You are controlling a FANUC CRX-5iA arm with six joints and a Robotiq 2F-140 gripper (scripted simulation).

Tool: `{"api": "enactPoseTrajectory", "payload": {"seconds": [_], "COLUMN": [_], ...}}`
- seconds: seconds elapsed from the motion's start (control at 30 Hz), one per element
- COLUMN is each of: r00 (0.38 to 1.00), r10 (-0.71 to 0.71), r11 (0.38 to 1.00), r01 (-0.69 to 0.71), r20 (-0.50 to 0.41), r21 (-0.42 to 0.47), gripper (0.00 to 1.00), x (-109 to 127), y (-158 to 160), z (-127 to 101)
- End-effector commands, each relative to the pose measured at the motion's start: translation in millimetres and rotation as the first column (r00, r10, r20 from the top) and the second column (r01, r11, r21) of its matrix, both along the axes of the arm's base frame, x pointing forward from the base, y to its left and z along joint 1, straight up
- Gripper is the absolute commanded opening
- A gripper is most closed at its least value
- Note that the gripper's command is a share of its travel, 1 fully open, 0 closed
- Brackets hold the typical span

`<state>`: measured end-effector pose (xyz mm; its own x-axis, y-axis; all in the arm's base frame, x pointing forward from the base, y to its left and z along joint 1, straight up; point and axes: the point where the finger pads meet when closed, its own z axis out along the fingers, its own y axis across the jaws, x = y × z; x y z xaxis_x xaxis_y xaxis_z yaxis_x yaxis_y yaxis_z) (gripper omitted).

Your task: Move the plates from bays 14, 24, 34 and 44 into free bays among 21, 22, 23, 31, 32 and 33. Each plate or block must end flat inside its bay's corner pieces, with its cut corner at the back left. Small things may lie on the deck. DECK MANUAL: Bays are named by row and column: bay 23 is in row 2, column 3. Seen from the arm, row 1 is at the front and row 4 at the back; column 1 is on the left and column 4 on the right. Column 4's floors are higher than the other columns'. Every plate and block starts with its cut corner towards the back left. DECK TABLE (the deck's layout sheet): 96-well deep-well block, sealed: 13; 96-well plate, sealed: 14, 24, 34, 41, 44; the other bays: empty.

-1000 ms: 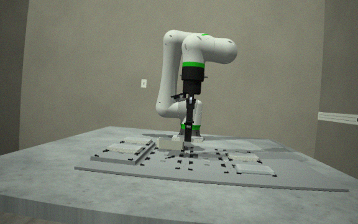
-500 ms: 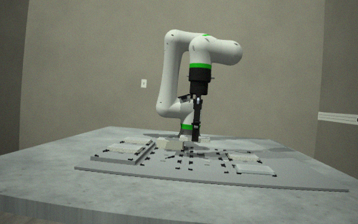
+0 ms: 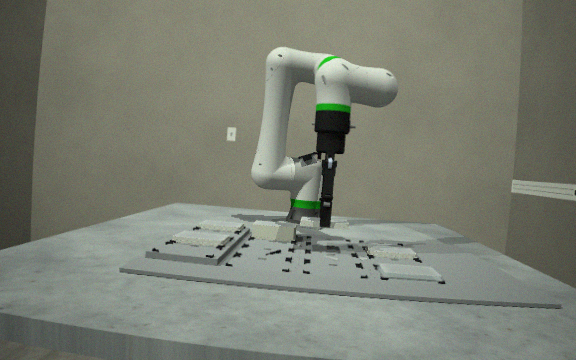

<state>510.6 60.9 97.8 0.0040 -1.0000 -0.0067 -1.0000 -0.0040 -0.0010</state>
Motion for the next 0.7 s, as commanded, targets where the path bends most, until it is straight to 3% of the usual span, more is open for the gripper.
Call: {"api": "enactPoseTrajectory", "payload": {"seconds": [0.0, 0.67], "r00": [1.000, 1.000], "r10": [0.000, 0.000], "r11": [1.000, 1.000], "r01": [0.000, 0.000], "r20": [0.002, 0.002], "r21": [0.000, 0.000], "gripper": [0.10, 0.10], "x": [-4.1, -14.5], "y": [7.1, 23.2], "z": [0.9, -3.0]}}
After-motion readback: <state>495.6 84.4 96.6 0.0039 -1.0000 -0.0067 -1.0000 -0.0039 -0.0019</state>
